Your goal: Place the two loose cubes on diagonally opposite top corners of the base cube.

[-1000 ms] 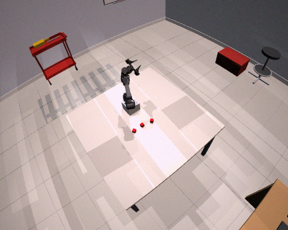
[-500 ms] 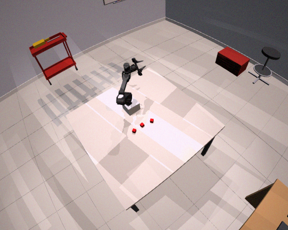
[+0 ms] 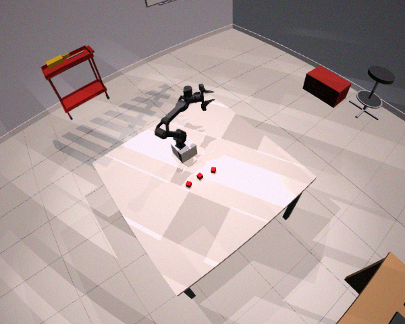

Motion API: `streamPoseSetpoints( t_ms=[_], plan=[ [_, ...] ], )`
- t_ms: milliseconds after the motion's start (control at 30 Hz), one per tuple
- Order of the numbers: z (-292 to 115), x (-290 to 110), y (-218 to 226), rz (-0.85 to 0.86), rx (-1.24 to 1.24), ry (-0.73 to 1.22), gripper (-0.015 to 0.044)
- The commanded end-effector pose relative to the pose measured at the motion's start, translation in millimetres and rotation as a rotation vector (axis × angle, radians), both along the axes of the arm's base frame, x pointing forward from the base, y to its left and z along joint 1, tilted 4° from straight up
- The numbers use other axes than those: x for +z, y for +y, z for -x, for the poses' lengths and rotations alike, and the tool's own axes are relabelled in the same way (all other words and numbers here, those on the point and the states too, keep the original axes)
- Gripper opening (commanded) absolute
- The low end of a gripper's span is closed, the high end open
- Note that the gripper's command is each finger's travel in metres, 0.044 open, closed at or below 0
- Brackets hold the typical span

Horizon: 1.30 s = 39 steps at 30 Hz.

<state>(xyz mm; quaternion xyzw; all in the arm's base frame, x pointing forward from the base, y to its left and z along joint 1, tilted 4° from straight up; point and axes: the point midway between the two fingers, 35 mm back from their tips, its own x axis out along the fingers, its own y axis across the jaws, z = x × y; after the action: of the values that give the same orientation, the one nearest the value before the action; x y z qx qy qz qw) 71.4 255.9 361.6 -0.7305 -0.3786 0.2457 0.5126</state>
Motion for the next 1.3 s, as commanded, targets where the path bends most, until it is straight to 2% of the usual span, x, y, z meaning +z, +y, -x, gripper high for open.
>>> streamPoseSetpoints(
  t_ms=[0, 300, 600, 933, 1267],
  plan=[
    [-27, -13, 7, 0.002, -0.081, 0.1, 0.0265],
    [-85, -43, 4, -0.02, -0.268, 0.309, 0.0265],
    [-146, -77, -18, -0.087, -0.488, 0.536, 0.0265],
    [-205, -117, -65, -0.228, -0.767, 0.796, 0.0265],
    [-248, -159, -131, -0.448, -1.076, 1.046, 0.0265]
  ],
)
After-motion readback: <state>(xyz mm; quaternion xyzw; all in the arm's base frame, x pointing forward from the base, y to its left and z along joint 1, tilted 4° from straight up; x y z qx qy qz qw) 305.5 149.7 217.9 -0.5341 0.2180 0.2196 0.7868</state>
